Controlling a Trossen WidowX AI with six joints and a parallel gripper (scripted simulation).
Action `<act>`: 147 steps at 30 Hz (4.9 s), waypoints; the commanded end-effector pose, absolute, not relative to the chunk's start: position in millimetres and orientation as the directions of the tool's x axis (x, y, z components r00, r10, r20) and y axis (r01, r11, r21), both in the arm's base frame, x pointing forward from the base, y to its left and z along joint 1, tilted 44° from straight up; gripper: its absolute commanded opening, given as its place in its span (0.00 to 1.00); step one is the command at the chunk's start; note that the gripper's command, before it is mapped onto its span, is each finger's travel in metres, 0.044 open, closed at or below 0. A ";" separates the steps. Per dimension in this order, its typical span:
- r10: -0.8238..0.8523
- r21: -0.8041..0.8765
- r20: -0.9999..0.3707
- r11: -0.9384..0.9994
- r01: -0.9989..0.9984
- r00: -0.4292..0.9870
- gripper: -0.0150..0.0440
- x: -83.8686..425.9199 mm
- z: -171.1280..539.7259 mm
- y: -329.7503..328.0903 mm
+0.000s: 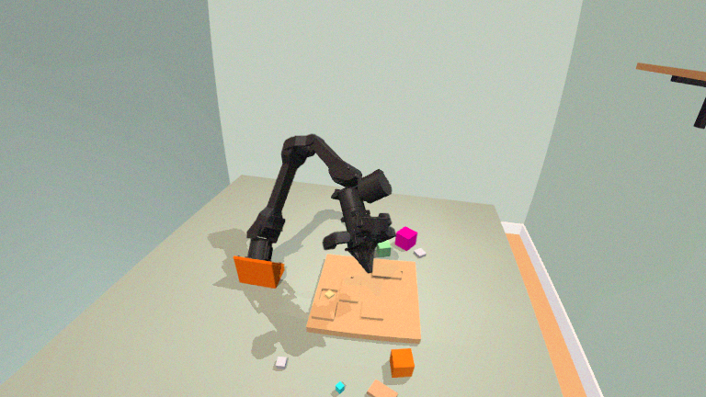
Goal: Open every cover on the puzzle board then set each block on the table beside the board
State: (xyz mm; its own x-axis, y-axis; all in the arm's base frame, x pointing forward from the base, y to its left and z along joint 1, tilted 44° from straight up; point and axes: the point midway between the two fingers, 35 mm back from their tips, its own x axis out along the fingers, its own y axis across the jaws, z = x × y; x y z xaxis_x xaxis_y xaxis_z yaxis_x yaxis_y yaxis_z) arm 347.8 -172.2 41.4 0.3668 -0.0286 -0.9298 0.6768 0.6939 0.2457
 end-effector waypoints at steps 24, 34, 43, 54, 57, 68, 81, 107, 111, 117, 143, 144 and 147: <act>0.690 0.689 -0.724 0.722 -0.060 -0.015 0.25 325.1 -26.0 -96.0; 0.690 0.689 -0.724 0.722 -0.060 -0.015 0.25 325.1 -26.0 -96.0; 0.690 0.689 -0.724 0.722 -0.060 -0.015 0.25 325.1 -26.0 -96.0; 0.690 0.689 -0.724 0.722 -0.060 -0.015 0.25 325.1 -26.0 -96.0; 0.690 0.689 -0.724 0.722 -0.060 -0.015 0.25 325.2 -26.7 -95.3; 0.690 0.689 -0.724 0.722 -0.060 -0.015 0.25 325.8 -34.4 -88.4; 0.690 0.689 -0.724 0.722 -0.060 -0.015 0.25 326.2 -43.9 -79.4; 0.691 0.690 -0.723 0.721 -0.060 -0.015 0.25 325.2 -62.1 -61.1; 0.691 0.691 -0.723 0.721 -0.060 -0.015 0.25 324.9 -64.8 -58.3; 0.691 0.691 -0.722 0.720 -0.060 -0.015 0.25 325.0 -67.5 -55.4; 0.691 0.690 -0.723 0.721 -0.061 -0.014 0.25 350.3 -67.0 -56.4; 0.691 0.690 -0.723 0.721 -0.061 -0.014 0.25 351.3 -66.9 -56.4; 0.691 0.690 -0.723 0.721 -0.061 -0.014 0.25 354.4 -66.8 -56.4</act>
State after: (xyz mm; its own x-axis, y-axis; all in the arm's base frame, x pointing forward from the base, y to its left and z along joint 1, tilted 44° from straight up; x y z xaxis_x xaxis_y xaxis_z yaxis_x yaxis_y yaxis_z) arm 351.2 -56.7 -64.8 -0.0135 0.6874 -0.7261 -0.0667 0.7239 0.6866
